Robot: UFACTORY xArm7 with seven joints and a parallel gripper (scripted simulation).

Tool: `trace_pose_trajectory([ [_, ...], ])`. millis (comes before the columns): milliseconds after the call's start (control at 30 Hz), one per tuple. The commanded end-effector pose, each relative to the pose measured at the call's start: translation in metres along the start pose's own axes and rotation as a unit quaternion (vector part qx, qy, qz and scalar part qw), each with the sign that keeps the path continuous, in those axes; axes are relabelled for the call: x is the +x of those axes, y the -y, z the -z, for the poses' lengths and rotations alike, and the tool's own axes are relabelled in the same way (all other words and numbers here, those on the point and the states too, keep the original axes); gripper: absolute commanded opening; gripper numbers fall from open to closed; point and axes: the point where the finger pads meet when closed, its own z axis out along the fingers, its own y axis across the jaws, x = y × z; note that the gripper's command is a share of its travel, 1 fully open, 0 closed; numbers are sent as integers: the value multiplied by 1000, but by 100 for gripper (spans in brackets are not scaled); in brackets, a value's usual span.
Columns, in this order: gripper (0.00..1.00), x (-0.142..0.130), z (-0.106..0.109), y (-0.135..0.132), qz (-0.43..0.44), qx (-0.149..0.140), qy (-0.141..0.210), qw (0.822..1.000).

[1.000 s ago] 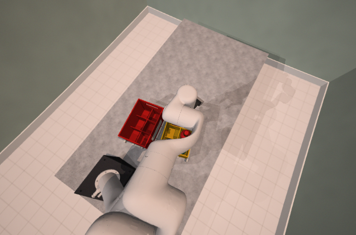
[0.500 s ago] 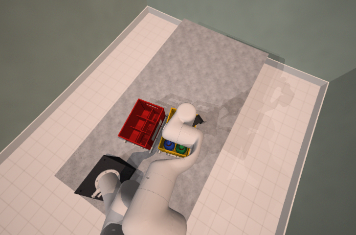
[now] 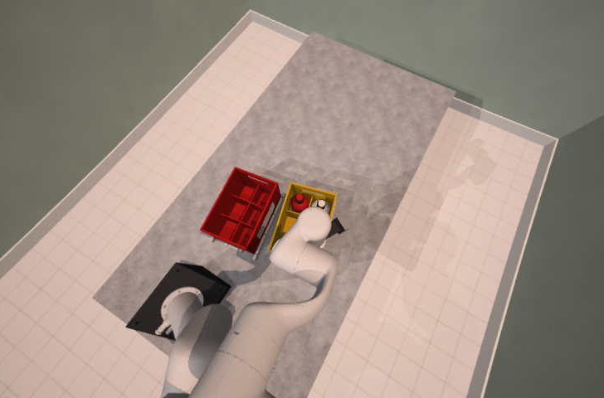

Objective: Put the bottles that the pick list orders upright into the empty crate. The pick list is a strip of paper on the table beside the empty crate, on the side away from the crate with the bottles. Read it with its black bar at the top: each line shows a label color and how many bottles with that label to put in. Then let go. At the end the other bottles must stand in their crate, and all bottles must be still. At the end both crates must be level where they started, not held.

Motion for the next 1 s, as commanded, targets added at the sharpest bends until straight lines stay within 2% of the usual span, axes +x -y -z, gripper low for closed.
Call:
trace_pose_trajectory([
  [0,65,-3,-2,-6,1,4,-7,1000],
  [333,65,-3,-2,-6,1,4,-7,1000],
  [967,65,-2,-25,-6,1,4,-7,1000],
])
